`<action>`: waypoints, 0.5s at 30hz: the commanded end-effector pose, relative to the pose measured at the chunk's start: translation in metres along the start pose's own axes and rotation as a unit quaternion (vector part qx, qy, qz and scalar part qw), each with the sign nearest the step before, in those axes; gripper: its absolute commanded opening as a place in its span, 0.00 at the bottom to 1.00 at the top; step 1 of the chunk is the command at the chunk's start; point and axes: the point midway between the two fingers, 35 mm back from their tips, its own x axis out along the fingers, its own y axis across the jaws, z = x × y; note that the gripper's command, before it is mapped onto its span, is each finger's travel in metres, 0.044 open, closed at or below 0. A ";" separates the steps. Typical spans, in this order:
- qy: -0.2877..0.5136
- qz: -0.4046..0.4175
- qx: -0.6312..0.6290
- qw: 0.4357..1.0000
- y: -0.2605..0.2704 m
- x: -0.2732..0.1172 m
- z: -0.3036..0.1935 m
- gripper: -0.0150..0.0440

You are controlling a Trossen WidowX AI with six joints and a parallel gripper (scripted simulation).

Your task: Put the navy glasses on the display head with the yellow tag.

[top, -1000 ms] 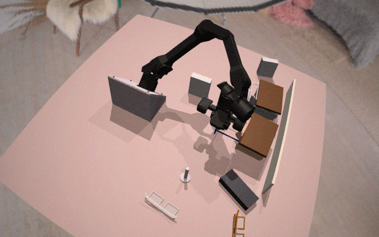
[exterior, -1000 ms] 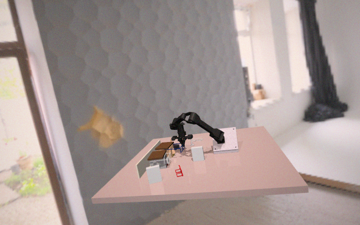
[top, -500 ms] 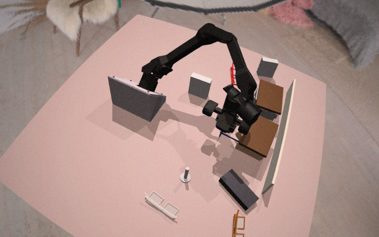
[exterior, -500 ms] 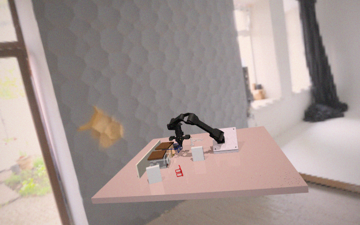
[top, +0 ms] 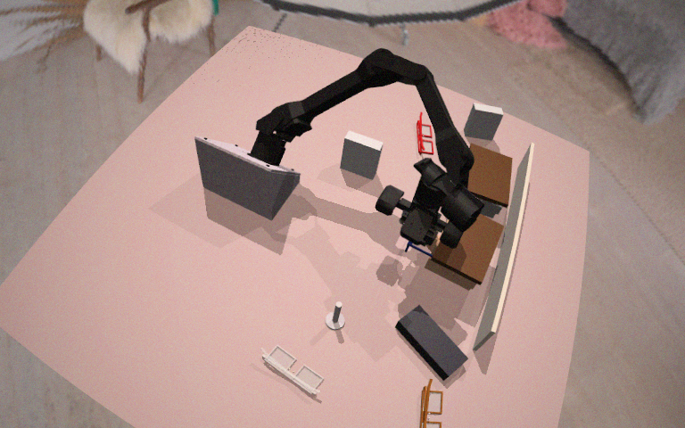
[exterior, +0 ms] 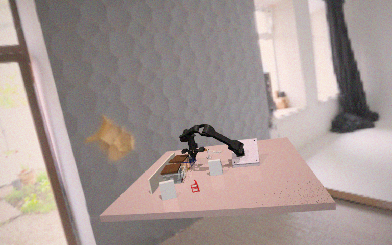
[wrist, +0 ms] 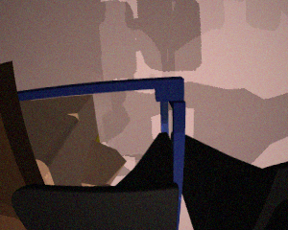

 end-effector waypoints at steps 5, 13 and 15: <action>0.003 -0.001 0.003 1.000 0.011 0.002 0.001 0.25; 0.003 0.000 0.003 1.000 0.021 0.002 0.000 0.25; 0.003 0.000 0.003 1.000 0.023 0.002 0.000 0.25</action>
